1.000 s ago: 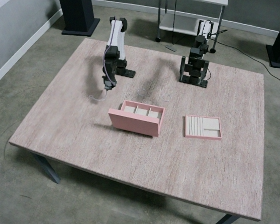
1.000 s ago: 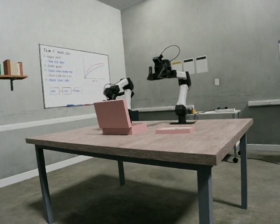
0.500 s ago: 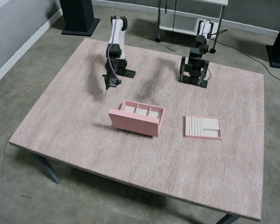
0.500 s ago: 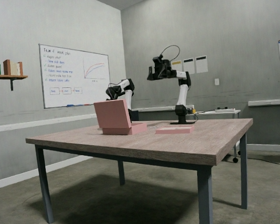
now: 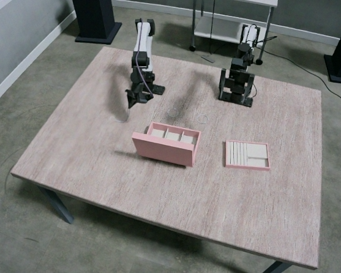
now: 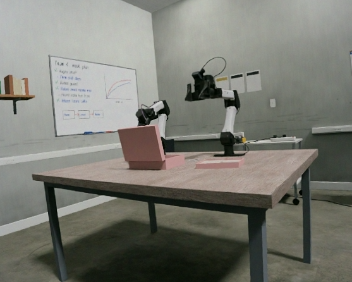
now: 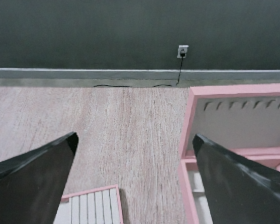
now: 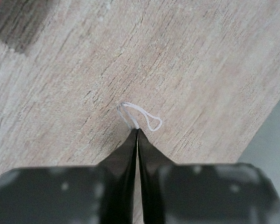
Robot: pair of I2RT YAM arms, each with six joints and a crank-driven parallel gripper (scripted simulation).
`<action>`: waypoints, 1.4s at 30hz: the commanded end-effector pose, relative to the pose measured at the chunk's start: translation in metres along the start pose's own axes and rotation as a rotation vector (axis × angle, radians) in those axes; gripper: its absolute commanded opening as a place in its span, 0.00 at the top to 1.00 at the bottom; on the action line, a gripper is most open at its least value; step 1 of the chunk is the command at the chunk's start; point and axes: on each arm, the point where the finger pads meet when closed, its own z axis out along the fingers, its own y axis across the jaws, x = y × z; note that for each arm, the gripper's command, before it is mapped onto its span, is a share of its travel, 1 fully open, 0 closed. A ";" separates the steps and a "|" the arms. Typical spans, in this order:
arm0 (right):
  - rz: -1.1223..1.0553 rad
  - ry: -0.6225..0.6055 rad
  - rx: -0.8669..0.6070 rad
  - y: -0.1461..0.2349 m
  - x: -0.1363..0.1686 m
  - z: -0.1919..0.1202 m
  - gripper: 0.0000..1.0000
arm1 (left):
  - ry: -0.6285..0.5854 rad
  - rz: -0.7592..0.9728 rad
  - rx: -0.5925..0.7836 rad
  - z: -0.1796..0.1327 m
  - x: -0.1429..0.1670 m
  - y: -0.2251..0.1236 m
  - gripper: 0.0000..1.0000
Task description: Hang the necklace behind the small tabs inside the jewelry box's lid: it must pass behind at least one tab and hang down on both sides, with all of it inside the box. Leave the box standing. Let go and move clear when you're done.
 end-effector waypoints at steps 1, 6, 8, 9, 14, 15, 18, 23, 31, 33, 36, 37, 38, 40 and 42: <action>-0.074 -0.049 0.053 -0.009 -0.008 -0.004 1.00 | -0.018 -0.002 -0.008 -0.001 -0.007 0.002 0.00; -0.108 -0.059 0.063 -0.010 -0.009 -0.005 1.00 | -0.018 -0.002 -0.008 -0.001 -0.007 0.002 0.00; -0.134 -0.070 0.076 -0.011 -0.010 -0.007 1.00 | -0.018 -0.002 -0.008 -0.001 -0.007 0.002 0.00; -0.148 -0.072 0.079 -0.011 -0.010 -0.007 1.00 | -0.018 -0.002 -0.008 -0.001 -0.007 0.002 0.00; -0.214 -0.096 0.107 -0.013 -0.013 -0.010 1.00 | -0.018 -0.002 -0.008 -0.001 -0.007 0.002 0.00; -0.227 -0.101 0.113 -0.014 -0.014 -0.011 1.00 | -0.018 -0.002 -0.008 -0.001 -0.007 0.002 0.00; -0.266 -0.115 0.130 -0.015 -0.015 -0.013 1.00 | -0.018 -0.002 -0.008 -0.001 -0.007 0.002 0.00; -0.299 -0.124 0.142 -0.015 -0.016 -0.014 1.00 | -0.018 -0.002 -0.008 -0.001 -0.007 0.002 0.00; -0.404 -0.155 0.192 -0.019 -0.020 -0.021 1.00 | -0.018 -0.002 -0.008 -0.001 -0.007 0.002 0.00; -0.429 -0.162 0.205 -0.020 -0.021 -0.022 1.00 | -0.018 -0.002 -0.008 -0.001 -0.007 0.002 0.00; -0.455 -0.169 0.218 -0.020 -0.022 -0.024 1.00 | -0.018 -0.002 -0.008 -0.001 -0.007 0.002 0.00; -0.455 -0.169 0.218 -0.020 -0.022 -0.024 1.00 | -0.018 -0.002 -0.008 -0.001 -0.007 0.002 0.00; -0.459 -0.183 0.240 -0.026 -0.028 -0.029 1.00 | -0.018 -0.002 -0.008 -0.001 -0.007 0.002 0.00; -0.487 -0.177 0.234 -0.021 -0.023 -0.025 1.00 | -0.018 -0.002 -0.008 -0.001 -0.007 0.002 0.00; -0.514 -0.184 0.249 -0.022 -0.025 -0.028 1.00 | -0.018 -0.002 -0.008 -0.001 -0.007 0.002 0.00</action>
